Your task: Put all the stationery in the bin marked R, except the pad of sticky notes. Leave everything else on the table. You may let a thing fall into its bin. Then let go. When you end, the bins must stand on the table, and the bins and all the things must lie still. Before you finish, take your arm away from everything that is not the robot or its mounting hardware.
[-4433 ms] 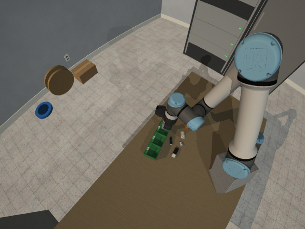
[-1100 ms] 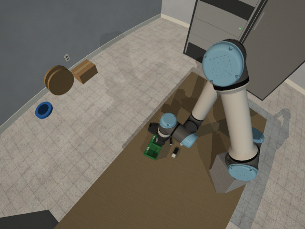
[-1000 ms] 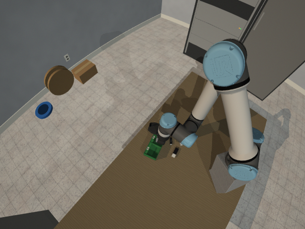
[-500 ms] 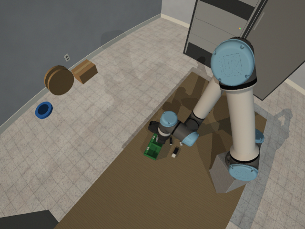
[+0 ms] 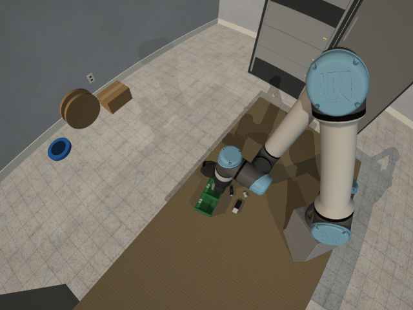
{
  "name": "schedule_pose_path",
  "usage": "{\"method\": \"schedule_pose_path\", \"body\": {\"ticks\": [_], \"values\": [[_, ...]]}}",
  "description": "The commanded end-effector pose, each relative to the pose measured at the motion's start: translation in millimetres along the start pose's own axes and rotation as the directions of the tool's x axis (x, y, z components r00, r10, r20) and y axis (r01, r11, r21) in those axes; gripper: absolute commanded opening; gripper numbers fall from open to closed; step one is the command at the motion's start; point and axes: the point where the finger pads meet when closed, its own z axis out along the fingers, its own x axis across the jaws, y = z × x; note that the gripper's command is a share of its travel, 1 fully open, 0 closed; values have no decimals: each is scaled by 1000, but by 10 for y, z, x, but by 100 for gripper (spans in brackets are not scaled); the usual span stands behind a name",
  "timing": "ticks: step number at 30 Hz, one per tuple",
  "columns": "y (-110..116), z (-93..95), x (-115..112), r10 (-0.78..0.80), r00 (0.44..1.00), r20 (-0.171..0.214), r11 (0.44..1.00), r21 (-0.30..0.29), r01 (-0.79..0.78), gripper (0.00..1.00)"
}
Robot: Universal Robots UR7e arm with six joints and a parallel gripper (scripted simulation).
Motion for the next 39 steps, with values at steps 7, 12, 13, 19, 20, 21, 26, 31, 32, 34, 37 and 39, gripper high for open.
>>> {"method": "schedule_pose_path", "body": {"ticks": [7,12,13,19,20,21,26,31,32,34,37,39], "values": [[-18,-139,-97,0,1000,0,1000,1,0,31],[-36,-139,-246,0,1000,0,1000,1,0,31],[-42,-139,-295,0,1000,0,1000,1,0,31],[-77,-139,-594,0,1000,0,1000,1,0,31],[-83,-139,-643,0,1000,0,1000,1,0,31],[-88,-139,-693,0,1000,0,1000,1,0,31],[-105,-139,-832,0,1000,0,1000,1,0,31],[-105,-113,-832,0,1000,0,1000,1,0,31],[-105,-86,-832,0,1000,0,1000,1,0,31],[-105,-33,-832,0,1000,0,1000,1,0,31],[-105,47,-832,0,1000,0,1000,1,0,31],[-105,100,-833,0,1000,0,1000,1,0,31]]}}
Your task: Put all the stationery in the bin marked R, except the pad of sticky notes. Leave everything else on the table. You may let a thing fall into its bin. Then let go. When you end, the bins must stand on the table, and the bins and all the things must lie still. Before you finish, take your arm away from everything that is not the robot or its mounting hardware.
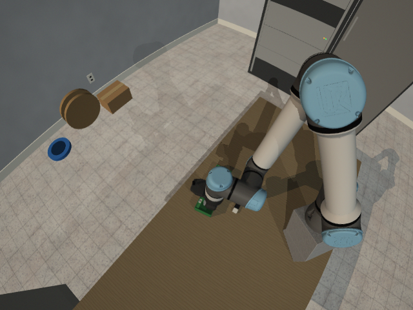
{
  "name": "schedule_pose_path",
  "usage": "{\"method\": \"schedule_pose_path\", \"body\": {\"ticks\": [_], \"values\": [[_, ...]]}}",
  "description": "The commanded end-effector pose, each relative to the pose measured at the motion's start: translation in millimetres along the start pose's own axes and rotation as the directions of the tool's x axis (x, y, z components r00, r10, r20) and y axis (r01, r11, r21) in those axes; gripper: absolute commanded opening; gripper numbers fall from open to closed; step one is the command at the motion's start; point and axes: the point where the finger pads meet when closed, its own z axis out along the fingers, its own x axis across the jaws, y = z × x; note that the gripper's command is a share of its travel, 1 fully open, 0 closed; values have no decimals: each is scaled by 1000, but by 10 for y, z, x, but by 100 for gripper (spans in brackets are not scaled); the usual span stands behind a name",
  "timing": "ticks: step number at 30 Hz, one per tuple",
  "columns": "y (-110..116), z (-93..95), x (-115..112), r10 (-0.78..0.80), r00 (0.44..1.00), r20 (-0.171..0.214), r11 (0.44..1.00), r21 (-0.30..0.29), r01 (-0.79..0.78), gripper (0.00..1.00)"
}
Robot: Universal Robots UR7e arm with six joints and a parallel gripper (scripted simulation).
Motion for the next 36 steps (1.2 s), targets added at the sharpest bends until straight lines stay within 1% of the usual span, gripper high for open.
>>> {"method": "schedule_pose_path", "body": {"ticks": [1,4,15,36], "values": [[-5,124,0,0,1000,0,1000,1,0,31],[-5,151,0,0,1000,0,1000,1,0,31],[-5,444,0,0,1000,0,1000,1,0,31],[-4,452,0,0,1000,0,1000,1,0,31]]}}
